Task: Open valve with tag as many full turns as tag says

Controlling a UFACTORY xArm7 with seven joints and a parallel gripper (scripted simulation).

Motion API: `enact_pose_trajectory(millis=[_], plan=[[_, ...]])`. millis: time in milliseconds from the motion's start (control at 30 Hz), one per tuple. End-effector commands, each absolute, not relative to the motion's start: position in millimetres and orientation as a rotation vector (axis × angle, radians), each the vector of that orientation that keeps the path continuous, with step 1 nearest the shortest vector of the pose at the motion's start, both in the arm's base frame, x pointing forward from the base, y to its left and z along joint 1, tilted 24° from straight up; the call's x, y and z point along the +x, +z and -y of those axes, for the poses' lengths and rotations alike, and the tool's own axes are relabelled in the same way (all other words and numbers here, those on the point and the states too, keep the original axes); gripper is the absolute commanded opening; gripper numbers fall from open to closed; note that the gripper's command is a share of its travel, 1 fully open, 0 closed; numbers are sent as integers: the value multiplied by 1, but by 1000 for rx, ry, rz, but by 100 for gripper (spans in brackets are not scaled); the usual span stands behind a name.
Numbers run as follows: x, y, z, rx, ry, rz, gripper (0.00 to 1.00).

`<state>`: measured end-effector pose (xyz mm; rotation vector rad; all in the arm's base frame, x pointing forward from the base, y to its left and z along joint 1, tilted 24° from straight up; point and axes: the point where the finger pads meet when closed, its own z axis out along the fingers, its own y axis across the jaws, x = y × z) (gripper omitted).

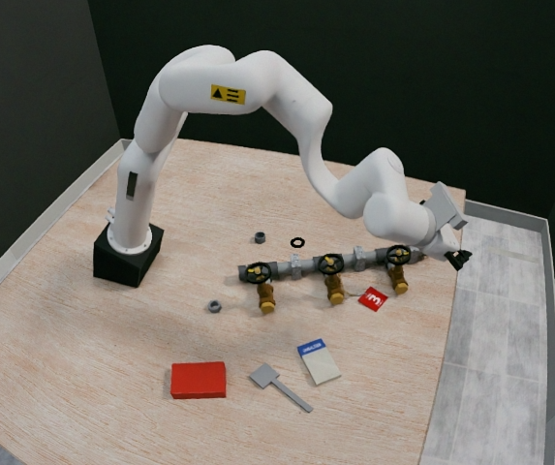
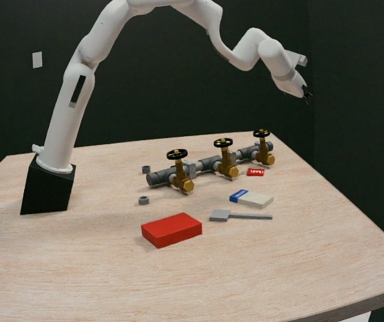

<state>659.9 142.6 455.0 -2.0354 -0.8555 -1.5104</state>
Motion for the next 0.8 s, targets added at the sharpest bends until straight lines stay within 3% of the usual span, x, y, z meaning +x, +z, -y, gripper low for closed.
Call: enact_pose_trajectory(millis=[0,767], plan=[[660,459,-142,-2032,-1518,856,100],[654,453,-146,-2059,-1458,846,100]])
